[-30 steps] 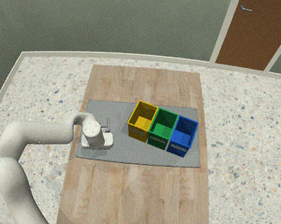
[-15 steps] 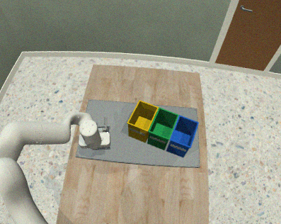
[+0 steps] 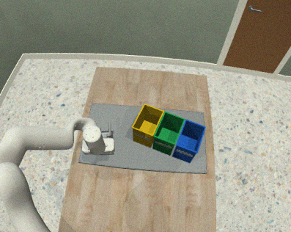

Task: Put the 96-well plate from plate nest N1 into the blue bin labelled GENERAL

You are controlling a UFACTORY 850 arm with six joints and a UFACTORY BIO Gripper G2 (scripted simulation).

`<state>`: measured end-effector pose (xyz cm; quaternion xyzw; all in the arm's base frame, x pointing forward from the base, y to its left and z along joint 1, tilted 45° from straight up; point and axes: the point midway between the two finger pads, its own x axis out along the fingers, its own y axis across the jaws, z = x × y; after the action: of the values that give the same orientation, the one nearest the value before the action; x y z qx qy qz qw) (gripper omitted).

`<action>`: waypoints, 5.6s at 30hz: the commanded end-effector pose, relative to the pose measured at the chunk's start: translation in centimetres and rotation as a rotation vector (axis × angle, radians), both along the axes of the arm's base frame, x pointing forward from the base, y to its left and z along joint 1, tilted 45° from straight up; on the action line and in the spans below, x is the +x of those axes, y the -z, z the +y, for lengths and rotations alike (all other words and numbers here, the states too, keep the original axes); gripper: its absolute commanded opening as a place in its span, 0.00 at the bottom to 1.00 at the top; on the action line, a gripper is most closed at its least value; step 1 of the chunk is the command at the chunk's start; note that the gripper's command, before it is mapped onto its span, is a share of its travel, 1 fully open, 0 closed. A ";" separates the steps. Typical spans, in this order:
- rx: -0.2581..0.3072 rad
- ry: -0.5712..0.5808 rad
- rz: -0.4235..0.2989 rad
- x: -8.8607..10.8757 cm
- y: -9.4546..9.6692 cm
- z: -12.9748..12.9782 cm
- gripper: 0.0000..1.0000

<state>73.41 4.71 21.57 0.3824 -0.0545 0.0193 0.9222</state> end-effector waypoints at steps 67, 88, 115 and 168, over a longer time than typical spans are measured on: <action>0.000 0.001 -0.002 1.0 7.3 7.4 0.37; 0.000 0.001 -0.002 1.3 9.5 9.6 0.37; 0.000 0.001 -0.002 1.5 11.3 11.4 0.37; 0.000 0.001 -0.002 1.6 12.7 12.8 0.37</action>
<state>74.99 17.59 8.81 0.3824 -0.0547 0.0193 0.9222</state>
